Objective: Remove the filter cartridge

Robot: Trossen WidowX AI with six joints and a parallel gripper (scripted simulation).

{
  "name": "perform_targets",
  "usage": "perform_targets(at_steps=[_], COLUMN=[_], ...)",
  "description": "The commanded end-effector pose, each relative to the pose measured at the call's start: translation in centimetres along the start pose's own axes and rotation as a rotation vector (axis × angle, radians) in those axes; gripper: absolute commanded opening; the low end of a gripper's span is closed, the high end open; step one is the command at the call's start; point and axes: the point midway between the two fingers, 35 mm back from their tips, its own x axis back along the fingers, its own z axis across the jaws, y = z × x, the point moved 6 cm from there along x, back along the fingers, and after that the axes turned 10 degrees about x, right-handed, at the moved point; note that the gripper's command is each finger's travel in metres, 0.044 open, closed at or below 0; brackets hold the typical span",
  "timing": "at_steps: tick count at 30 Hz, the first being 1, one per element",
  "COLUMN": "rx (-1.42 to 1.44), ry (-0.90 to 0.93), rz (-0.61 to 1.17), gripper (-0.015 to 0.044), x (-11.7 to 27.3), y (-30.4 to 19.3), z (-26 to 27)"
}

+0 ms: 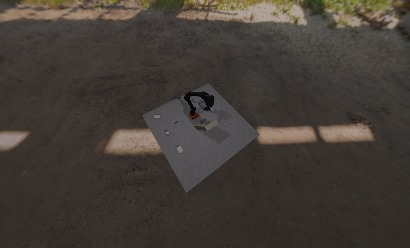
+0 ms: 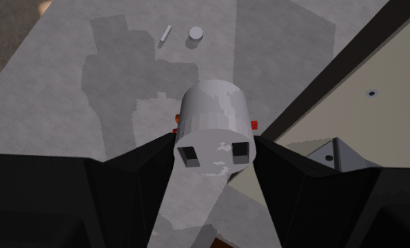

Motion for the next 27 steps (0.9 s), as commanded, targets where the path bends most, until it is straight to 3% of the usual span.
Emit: perform_targets(at_steps=[1,18,27], rx=[0.094,0.538,0.577], ry=[0.053,0.3,0.322], rz=[-0.027,-0.086,-0.092], gripper=[0.0,0.0,0.0], x=[0.2,0.1,-0.2], y=[-0.2,-2.5,-3.0], z=[1.7,9.4,10.3])
